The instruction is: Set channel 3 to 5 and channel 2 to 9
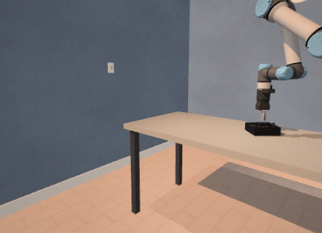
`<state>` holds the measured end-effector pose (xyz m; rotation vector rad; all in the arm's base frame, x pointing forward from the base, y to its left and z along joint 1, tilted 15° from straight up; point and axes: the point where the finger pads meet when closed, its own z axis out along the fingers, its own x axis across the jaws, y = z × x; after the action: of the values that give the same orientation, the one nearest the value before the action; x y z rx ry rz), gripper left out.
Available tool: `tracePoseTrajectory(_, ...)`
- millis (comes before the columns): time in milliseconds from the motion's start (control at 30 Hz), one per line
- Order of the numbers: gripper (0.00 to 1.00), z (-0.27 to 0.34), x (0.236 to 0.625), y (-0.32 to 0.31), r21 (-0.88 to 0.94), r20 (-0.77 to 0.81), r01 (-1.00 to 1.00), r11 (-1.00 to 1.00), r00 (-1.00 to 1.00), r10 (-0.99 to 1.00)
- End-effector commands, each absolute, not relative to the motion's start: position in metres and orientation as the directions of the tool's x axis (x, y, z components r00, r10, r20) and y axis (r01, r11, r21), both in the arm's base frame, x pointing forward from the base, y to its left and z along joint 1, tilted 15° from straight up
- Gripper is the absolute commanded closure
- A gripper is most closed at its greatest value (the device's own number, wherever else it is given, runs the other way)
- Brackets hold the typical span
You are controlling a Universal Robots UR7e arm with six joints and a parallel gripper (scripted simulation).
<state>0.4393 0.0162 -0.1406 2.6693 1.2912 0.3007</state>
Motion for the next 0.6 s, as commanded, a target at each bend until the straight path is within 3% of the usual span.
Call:
tracePoseTrajectory(0,1.00,-0.1405,0.4397,0.0162,0.232,0.110,0.755,-0.614,0.607,0.787)
tracePoseTrajectory(567,1.00,-0.1472,0.4413,0.0158,0.232,0.111,0.755,-0.614,0.607,0.787)
